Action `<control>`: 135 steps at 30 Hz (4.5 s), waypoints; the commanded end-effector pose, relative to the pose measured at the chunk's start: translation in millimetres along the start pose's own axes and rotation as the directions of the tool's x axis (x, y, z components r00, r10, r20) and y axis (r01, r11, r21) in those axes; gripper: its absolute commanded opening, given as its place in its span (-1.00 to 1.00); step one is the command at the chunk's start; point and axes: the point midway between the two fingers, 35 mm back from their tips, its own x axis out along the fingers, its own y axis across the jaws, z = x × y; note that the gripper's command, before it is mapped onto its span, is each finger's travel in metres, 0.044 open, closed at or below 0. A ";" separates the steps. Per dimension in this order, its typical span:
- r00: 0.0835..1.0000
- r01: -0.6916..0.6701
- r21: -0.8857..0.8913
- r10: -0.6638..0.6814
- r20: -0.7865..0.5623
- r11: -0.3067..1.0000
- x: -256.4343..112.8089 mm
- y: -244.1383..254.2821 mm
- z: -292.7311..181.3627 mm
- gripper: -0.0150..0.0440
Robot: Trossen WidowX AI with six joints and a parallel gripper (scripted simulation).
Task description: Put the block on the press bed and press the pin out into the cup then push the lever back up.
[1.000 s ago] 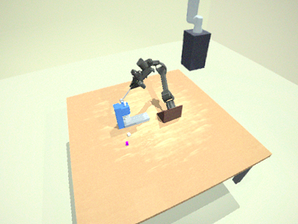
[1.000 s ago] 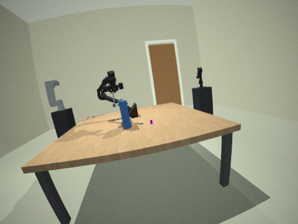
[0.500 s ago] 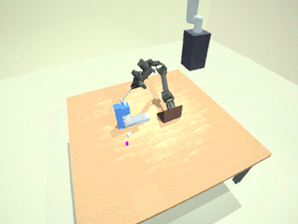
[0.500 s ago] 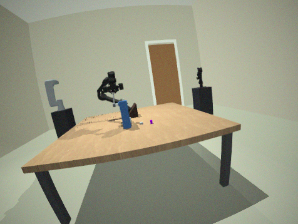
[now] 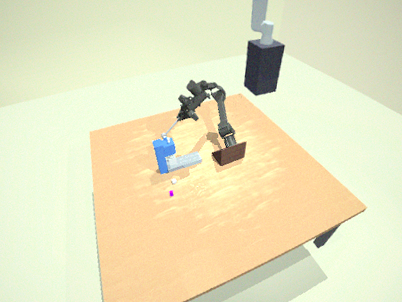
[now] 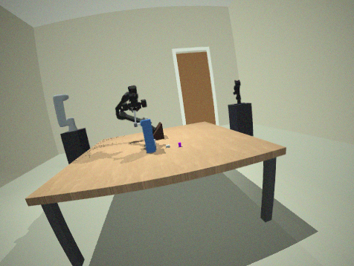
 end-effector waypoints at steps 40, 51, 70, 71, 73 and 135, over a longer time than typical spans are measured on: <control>1.000 0.003 -0.007 -0.003 -0.006 1.000 0.4 -0.5 -24.3 -0.49; 1.000 0.003 -0.007 -0.003 -0.006 1.000 0.9 -0.6 -29.4 -0.49; 1.000 0.003 -0.008 -0.004 -0.006 1.000 2.1 -0.7 -38.1 -0.49; 1.000 0.003 -0.008 -0.004 -0.006 1.000 2.1 -0.7 -38.5 -0.49; 1.000 0.003 -0.008 -0.004 -0.006 1.000 2.3 -0.8 -39.4 -0.49; 1.000 0.003 -0.008 -0.003 -0.007 1.000 9.1 -1.1 -65.8 -0.49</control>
